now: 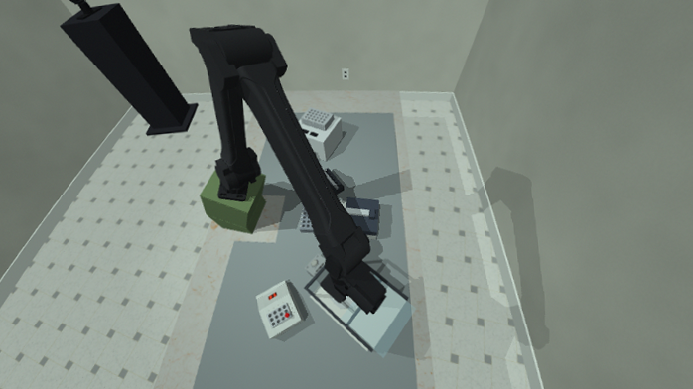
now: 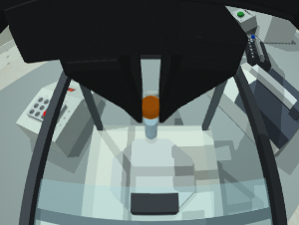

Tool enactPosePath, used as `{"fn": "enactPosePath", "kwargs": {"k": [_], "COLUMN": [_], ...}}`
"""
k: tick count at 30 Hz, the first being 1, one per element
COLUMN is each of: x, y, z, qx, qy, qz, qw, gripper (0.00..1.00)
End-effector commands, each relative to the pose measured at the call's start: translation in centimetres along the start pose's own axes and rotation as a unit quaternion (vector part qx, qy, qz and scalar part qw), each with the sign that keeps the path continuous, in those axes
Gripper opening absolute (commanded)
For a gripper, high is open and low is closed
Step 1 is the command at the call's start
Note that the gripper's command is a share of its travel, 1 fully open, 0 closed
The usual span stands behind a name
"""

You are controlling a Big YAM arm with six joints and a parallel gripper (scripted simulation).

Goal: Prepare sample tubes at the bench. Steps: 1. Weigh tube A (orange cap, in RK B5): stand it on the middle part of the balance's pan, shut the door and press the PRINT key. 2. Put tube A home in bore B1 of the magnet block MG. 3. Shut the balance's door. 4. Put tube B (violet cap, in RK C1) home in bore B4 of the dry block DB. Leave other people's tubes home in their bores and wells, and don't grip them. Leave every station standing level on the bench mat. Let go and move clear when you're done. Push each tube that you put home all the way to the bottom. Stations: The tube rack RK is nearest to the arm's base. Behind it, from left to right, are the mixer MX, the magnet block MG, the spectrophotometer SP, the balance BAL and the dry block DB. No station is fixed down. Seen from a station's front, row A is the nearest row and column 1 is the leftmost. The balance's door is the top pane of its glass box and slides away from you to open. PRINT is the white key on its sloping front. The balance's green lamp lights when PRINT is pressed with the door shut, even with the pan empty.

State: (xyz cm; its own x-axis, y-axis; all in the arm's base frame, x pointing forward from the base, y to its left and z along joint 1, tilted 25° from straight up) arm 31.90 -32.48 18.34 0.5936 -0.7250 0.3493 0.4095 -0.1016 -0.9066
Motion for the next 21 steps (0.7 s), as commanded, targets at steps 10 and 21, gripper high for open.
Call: {"fn": "enactPosePath", "kwargs": {"k": [10, 21], "x": [2.0, 2.1], "y": [-4.5, -6.6], "z": [-0.1, 0.0], "qx": [-0.001, -0.001], "qy": [-0.004, -0.006], "qz": [-0.033, -0.036], "qw": [0.999, 0.999], "gripper": [0.09, 0.09]}}
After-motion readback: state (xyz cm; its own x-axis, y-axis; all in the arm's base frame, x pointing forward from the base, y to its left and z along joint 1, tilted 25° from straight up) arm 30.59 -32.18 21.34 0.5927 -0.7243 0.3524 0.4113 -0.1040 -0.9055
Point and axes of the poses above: the point where the finger pads meet when closed, its own y axis out along the fingers, its own z axis across the jaws, x = y × z, the point moved 3 cm from there along -y, back along the fingers, and after that the axes turned 5 degrees about y, right-handed, at the moved point
